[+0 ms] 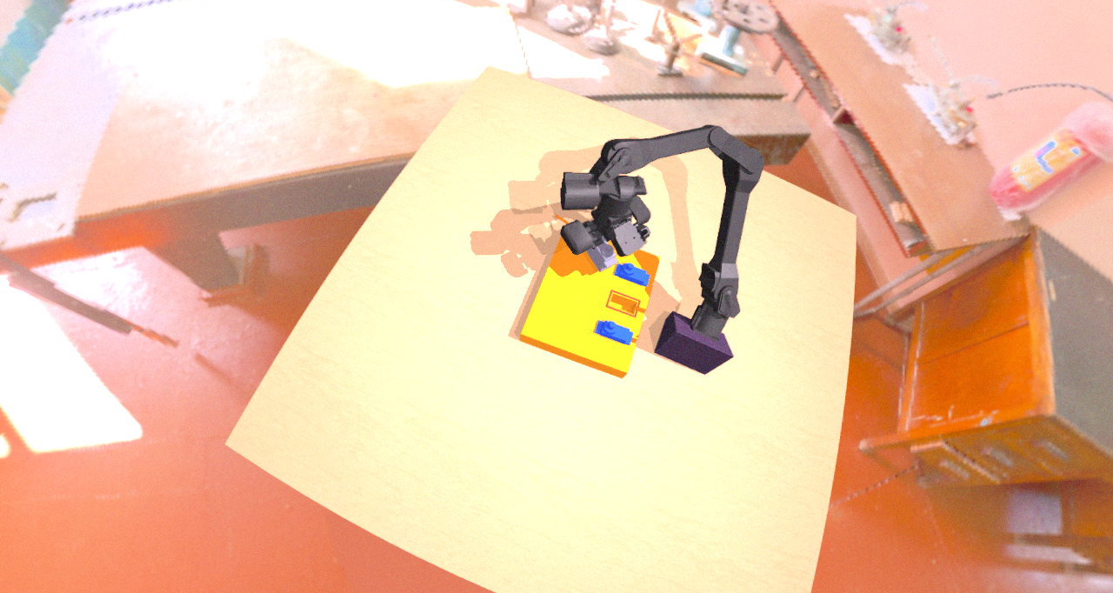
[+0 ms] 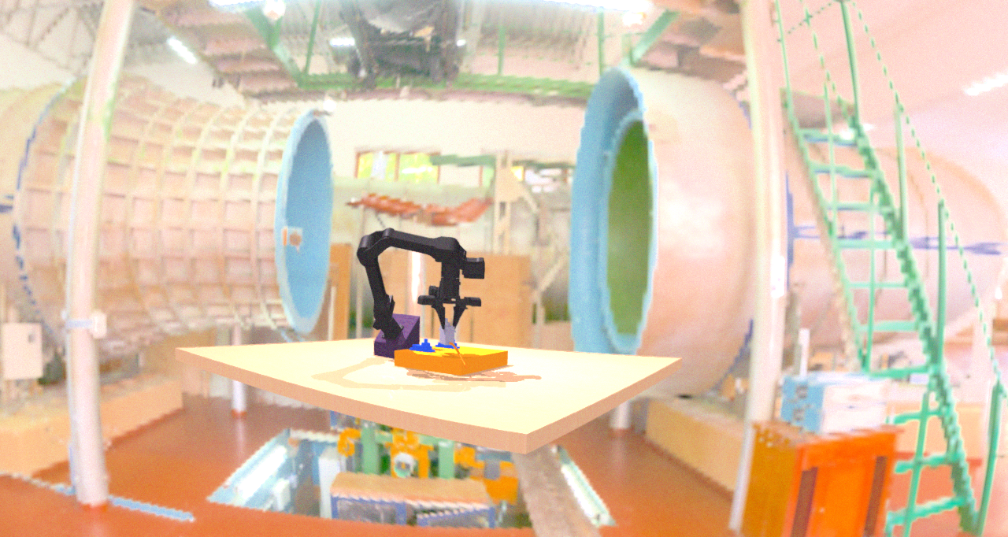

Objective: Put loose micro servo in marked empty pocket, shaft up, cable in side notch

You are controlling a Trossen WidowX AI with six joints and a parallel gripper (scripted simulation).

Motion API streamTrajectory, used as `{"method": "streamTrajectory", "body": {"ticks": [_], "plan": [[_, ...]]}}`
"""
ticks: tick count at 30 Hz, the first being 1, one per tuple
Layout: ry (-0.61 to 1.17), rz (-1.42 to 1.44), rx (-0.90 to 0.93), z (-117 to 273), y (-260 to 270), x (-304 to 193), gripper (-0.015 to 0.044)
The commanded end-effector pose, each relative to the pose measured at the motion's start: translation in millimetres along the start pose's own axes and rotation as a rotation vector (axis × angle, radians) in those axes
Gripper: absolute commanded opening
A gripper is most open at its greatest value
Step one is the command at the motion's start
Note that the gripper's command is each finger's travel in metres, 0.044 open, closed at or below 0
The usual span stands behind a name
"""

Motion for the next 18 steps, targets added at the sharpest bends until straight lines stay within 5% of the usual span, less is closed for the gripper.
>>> {"method": "streamTrajectory", "body": {"ticks": [1, 18], "plan": [[-0.003, 0.005, -0.003, 0, -13, 20, 0.0000], [-0.005, -0.052, -0.005, 1, -44, 62, 0.0000]]}}
Point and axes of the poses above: the point midway between the two fingers, 35 mm back from their tips, its own z axis back along the fingers, its own y axis across the jaws, x = y × z, the point moved 2 cm from there along z, back along the fingers, and after that the axes turned 13 degrees about -z, right-handed, at the moved point
